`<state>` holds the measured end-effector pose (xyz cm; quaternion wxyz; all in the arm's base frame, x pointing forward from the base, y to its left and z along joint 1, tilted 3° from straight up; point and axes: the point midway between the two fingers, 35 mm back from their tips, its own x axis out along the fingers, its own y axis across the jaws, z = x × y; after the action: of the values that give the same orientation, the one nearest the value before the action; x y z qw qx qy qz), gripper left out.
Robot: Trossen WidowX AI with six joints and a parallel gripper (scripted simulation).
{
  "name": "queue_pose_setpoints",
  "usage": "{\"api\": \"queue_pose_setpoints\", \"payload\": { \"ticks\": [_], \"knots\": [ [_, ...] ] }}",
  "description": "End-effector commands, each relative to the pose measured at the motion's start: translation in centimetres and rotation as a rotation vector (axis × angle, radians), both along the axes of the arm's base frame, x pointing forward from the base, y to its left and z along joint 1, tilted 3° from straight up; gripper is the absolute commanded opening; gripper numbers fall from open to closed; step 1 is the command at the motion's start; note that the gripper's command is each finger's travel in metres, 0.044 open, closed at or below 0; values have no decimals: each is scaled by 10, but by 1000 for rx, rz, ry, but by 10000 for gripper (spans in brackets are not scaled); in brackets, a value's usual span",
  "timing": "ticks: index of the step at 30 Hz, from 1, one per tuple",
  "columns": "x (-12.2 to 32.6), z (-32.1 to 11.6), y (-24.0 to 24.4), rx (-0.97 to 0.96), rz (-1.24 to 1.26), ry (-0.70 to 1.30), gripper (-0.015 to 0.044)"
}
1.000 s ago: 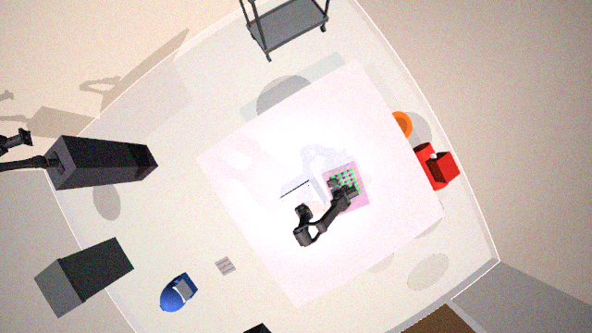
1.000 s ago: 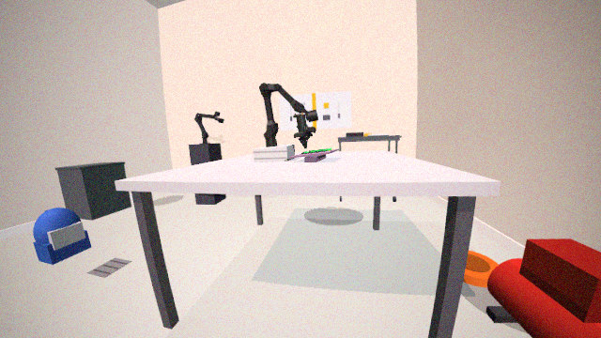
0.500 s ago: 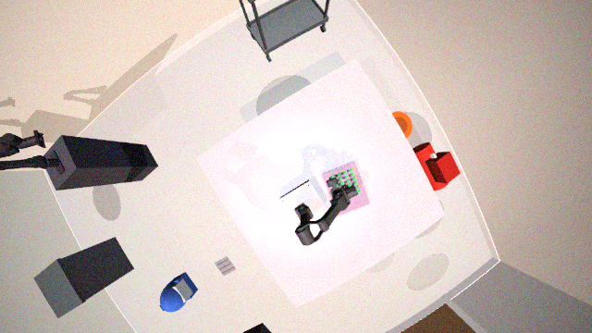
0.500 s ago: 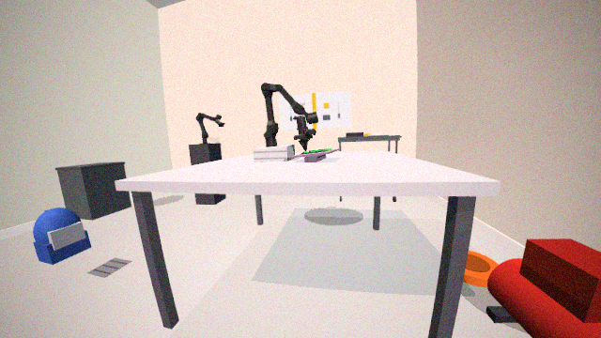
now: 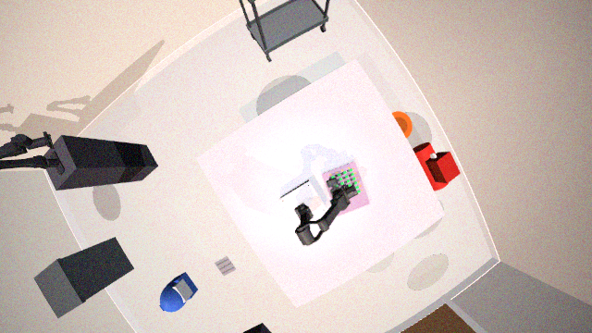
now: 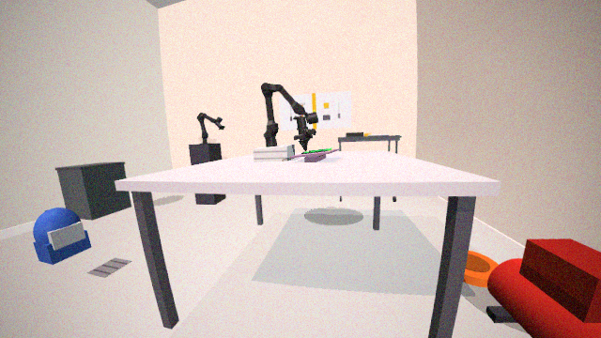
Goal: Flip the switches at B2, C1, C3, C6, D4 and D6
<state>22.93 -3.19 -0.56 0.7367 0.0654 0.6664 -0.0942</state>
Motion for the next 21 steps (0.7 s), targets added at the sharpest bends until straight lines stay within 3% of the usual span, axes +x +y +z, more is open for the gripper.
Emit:
{"api": "queue_pose_setpoints", "payload": {
  "ticks": [1, 21],
  "knots": [
    [0, -1, -1, -3, -1, 0, 0],
    [0, -3, -1, -3, -1, 0, 0]
  ]
}}
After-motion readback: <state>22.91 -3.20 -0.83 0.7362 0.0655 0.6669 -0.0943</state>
